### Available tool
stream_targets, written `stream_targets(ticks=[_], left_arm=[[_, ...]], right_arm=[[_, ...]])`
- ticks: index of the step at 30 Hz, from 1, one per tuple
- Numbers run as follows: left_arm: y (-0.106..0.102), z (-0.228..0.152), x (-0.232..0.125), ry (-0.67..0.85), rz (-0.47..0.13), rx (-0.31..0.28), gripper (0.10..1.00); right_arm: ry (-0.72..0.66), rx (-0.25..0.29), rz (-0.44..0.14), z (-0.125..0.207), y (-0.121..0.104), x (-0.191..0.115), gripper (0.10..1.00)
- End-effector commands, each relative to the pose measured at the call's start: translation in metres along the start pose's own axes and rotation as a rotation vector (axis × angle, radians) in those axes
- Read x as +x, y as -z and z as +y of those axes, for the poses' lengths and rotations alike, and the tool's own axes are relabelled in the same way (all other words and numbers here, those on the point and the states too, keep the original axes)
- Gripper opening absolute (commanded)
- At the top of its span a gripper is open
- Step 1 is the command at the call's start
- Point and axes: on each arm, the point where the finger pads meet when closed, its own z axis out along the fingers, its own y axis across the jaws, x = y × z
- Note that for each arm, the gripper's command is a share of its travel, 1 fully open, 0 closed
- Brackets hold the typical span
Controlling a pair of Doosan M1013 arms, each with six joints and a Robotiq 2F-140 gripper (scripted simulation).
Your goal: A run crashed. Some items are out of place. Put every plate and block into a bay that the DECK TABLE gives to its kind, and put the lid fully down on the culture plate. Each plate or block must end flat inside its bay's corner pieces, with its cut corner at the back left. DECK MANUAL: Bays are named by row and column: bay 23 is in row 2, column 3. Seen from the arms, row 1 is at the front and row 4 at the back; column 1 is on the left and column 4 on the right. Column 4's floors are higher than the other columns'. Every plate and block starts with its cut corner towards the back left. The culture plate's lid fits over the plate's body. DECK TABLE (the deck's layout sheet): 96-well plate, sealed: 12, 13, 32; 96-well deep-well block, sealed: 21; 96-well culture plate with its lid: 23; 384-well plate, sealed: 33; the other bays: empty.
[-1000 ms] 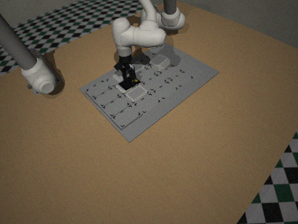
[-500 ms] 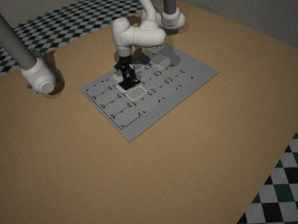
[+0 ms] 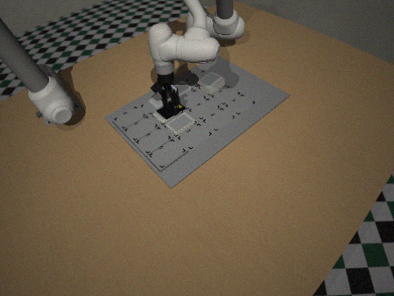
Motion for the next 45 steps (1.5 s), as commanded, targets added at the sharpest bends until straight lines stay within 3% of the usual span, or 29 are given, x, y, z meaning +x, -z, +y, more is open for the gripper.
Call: stream_targets(ticks=[1,45], left_arm=[[0.001,0.0,0.0,0.0,0.001,0.001,0.099],[0.016,0.0,0.0,0.0,0.001,0.001,0.099]], right_arm=[[0.0,0.0,0.001,0.0,0.001,0.0,1.0],[0.0,0.0,0.001,0.0,0.001,0.0,1.0]])
